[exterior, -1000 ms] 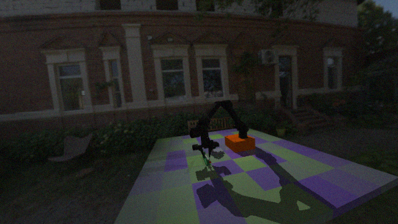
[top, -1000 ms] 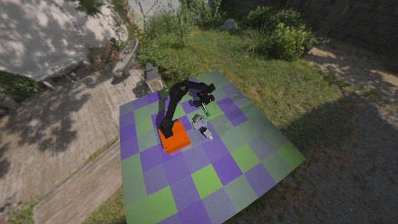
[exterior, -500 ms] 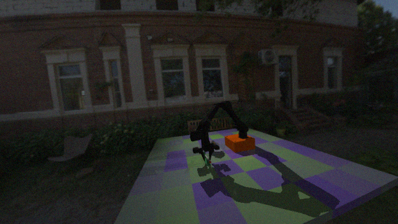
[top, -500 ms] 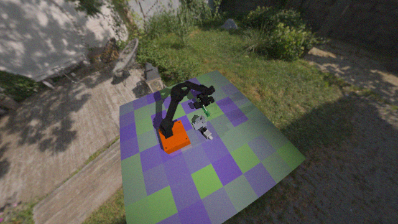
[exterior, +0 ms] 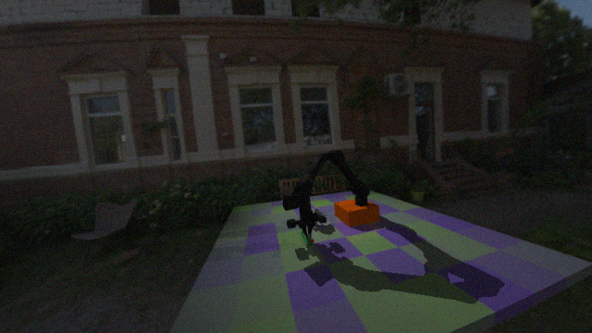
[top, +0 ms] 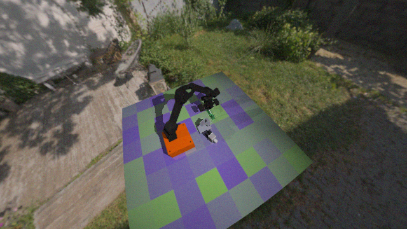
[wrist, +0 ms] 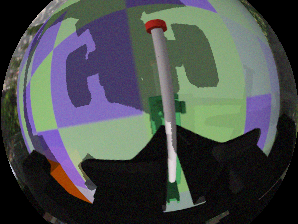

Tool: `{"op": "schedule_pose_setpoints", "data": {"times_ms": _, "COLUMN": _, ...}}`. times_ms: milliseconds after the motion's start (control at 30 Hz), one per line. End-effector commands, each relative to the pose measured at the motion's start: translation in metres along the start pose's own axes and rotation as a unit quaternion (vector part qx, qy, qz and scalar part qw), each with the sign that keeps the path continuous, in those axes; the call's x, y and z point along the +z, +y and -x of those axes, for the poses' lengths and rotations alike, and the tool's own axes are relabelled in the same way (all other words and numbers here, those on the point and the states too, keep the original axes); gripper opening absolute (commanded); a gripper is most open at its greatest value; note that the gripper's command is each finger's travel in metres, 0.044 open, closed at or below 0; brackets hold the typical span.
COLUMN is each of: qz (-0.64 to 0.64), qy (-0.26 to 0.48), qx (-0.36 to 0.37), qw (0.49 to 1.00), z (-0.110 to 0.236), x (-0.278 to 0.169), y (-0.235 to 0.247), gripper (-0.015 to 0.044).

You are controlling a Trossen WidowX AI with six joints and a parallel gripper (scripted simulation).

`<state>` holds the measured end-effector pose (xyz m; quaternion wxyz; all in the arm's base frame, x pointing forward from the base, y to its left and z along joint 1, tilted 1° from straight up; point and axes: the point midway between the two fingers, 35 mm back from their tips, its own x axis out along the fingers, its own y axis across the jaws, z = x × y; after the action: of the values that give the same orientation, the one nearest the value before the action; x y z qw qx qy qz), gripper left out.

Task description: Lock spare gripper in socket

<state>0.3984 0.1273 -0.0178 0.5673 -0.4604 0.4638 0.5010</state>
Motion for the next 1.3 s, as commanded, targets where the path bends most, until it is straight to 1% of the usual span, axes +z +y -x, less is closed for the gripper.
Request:
{"op": "schedule_pose_setpoints", "data": {"times_ms": 0, "qz": 0.002, "qy": 0.002, "qx": 0.0, "qw": 1.0, "z": -0.001, "x": -0.001, "y": 0.0, "gripper": 0.0}}
{"op": "schedule_pose_setpoints", "data": {"times_ms": 667, "qz": -0.001, "qy": 0.003, "qx": 0.01, "qw": 1.0, "z": 0.029, "x": 0.002, "y": 0.004, "gripper": 0.0}}
{"op": "schedule_pose_setpoints", "data": {"times_ms": 1000, "qz": -0.001, "qy": 0.004, "qx": 0.012, "qw": 1.0, "z": 0.025, "x": 0.001, "y": 0.005, "gripper": 0.0}}
{"op": "schedule_pose_setpoints", "data": {"times_ms": 1267, "qz": -0.001, "qy": 0.006, "qx": 0.012, "qw": 1.0, "z": 0.035, "x": -0.02, "y": 0.002, "gripper": 0.0}}
